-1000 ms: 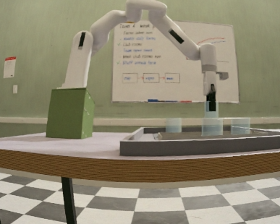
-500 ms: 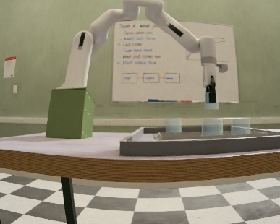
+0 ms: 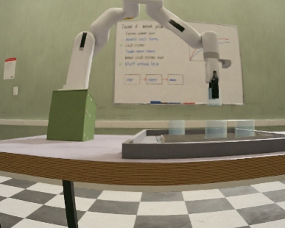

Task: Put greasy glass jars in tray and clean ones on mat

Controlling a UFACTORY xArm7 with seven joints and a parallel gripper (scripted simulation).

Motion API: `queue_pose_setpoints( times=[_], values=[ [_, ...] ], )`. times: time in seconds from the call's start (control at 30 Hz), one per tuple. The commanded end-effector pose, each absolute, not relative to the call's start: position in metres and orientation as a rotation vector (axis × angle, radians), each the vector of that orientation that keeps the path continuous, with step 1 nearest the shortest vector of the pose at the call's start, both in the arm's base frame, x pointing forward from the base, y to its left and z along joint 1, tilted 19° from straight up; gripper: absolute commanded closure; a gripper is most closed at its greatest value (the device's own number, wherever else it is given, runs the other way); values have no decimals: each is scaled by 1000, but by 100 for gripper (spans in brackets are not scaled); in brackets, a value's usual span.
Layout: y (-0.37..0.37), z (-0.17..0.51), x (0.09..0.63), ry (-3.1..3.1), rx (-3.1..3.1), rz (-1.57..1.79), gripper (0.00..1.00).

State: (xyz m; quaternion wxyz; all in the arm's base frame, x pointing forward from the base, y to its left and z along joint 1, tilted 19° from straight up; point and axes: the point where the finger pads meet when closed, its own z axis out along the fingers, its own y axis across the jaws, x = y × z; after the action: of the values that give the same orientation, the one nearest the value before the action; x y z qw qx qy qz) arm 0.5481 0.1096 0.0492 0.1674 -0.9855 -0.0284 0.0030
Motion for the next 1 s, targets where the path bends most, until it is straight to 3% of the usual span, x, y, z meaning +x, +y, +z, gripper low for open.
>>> queue_pose_setpoints(
  times=[0.0, 0.97],
  values=[
    [90, 47, 544, -79, -2804, -2, 100],
    [16, 21, 516, -79, -2804, -2, 100]
  ],
)
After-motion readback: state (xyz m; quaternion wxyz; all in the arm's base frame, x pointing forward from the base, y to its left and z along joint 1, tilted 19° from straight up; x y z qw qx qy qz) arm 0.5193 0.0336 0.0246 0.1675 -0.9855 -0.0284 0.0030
